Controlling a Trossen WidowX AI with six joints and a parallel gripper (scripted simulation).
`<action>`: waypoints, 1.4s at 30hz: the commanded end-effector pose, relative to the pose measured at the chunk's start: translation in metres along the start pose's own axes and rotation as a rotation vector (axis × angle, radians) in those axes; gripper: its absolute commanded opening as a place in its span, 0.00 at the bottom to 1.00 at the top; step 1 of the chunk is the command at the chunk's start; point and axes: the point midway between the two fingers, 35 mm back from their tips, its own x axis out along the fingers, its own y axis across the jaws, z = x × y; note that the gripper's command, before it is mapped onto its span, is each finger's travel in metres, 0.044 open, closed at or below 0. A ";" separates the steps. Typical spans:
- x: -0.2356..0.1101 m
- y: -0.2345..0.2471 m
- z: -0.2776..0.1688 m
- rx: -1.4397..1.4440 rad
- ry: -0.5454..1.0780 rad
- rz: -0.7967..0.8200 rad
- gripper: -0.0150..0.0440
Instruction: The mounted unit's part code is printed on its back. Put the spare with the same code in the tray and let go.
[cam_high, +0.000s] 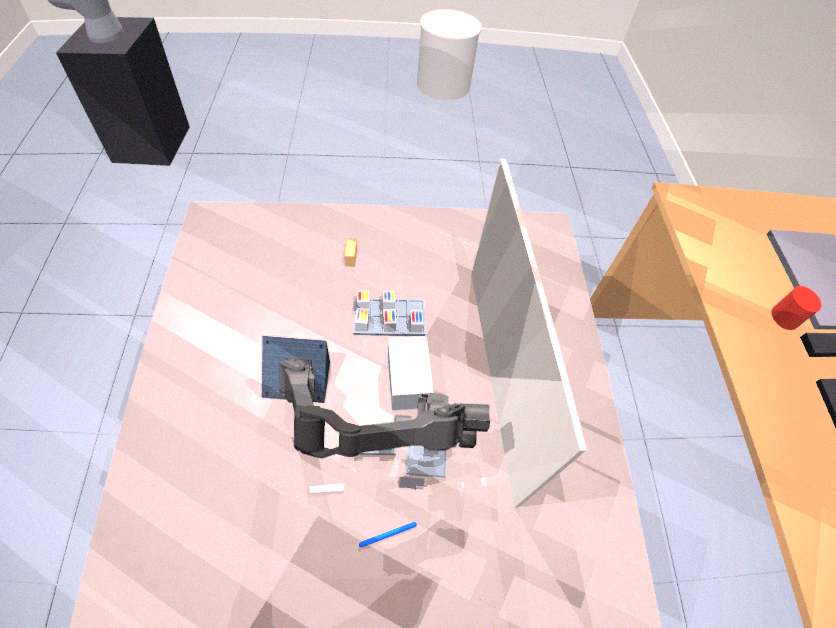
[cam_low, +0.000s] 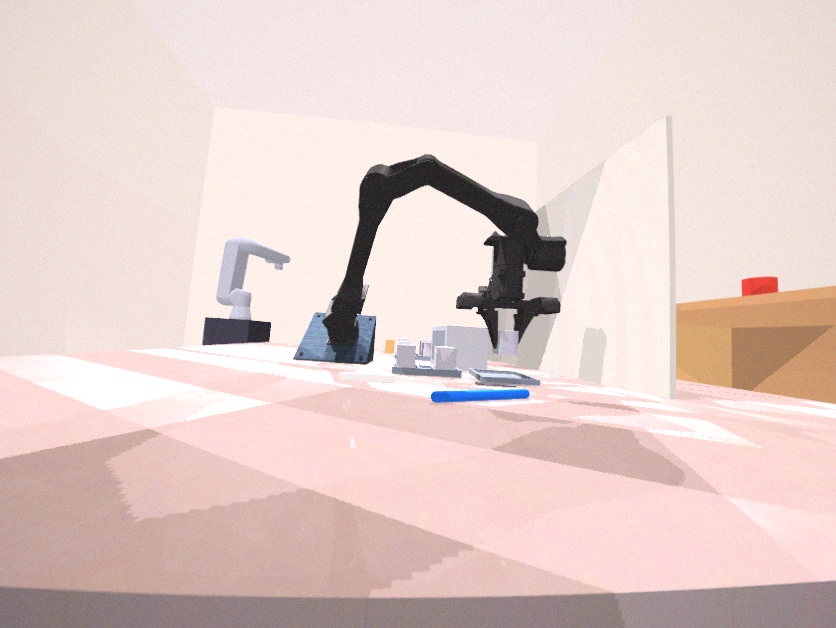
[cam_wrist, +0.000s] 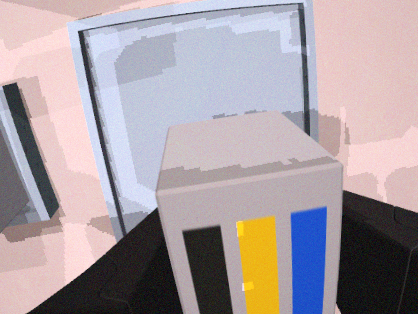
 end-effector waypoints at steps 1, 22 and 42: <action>0.003 0.001 0.000 -0.007 0.006 0.002 0.25; 0.019 0.003 -0.001 -0.007 0.009 0.002 0.25; 0.033 0.006 -0.002 -0.007 0.012 0.002 0.25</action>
